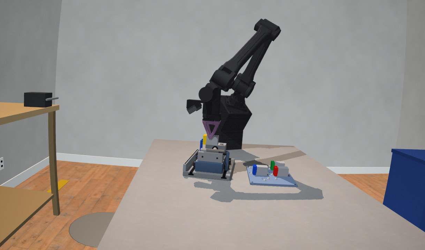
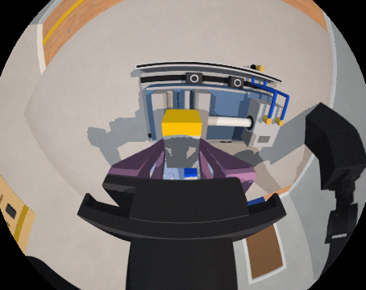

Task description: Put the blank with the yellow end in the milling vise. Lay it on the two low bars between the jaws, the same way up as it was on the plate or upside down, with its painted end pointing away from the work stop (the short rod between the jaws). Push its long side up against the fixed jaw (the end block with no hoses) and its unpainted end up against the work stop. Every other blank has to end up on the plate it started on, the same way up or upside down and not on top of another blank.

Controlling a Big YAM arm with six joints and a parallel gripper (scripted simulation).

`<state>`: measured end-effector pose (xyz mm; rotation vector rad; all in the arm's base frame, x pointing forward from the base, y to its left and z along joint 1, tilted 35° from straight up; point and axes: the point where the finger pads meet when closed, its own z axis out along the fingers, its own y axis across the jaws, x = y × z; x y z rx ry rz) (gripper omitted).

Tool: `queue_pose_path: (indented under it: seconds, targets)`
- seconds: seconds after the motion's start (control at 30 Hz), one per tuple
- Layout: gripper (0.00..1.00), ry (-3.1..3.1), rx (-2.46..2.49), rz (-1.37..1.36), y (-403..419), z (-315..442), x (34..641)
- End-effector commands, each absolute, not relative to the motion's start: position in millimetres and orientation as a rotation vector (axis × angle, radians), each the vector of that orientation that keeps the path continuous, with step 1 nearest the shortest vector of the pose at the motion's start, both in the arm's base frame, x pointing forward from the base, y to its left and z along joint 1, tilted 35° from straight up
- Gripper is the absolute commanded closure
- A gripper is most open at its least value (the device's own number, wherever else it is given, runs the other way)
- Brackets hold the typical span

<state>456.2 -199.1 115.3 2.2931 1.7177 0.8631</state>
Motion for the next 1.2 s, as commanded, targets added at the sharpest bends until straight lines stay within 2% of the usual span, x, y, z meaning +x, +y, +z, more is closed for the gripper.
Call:
queue_pose_path:
  seconds: [0.0,1.17]
  targets:
    - [1.00,1.705,2.241,0.873,-208,139,465]
    - [1.00,1.713,2.254,0.872,-205,124,471]
